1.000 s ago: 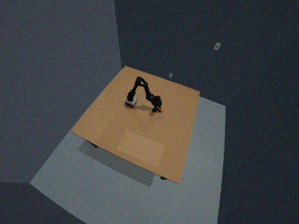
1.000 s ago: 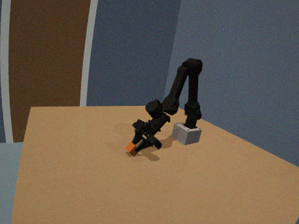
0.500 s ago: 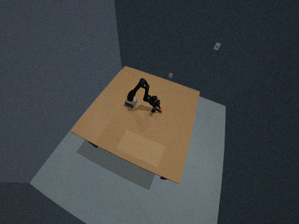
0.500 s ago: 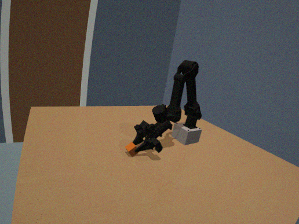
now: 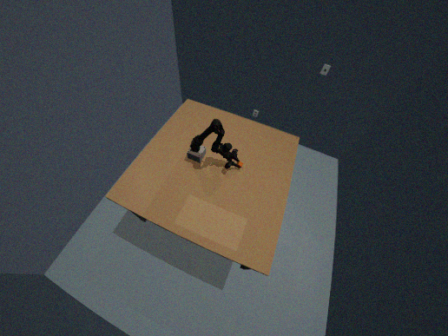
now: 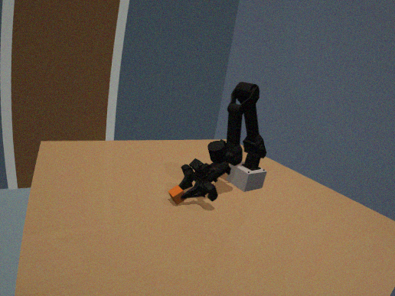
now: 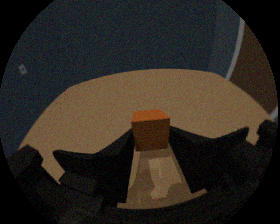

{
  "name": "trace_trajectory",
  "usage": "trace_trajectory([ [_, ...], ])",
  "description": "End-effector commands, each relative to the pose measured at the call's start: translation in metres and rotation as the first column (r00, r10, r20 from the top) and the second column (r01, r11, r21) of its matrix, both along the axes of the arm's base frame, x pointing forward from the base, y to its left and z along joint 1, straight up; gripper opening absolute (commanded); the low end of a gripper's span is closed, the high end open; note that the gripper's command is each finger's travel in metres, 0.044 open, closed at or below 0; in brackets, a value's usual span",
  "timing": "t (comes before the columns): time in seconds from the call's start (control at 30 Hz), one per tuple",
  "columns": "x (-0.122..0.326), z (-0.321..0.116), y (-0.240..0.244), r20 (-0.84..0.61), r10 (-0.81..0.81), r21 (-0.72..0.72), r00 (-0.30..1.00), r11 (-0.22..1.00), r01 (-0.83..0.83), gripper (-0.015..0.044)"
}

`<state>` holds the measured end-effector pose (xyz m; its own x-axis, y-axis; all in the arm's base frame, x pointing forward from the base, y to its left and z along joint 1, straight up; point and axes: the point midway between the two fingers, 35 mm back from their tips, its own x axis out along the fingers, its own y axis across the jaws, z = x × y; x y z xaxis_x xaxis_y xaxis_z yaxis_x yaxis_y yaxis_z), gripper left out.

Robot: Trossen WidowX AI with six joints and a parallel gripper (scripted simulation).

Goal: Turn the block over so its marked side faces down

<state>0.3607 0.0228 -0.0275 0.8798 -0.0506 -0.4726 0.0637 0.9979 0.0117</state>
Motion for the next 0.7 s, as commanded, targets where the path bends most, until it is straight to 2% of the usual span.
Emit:
trace_trajectory([
  [0.0, -0.0005, 0.0012, -0.0004, 0.007, 0.000, -0.006, 1.000, 1.000, 0.001, 0.0000],
  [0.3, -0.0005, 0.0012, -0.0004, 0.007, 0.000, -0.006, 1.000, 1.000, 0.001, 0.0000],
  [0.67, -0.0005, 0.0012, -0.0004, 0.007, 0.000, -0.006, 1.000, 1.000, 0.001, 0.0289],
])
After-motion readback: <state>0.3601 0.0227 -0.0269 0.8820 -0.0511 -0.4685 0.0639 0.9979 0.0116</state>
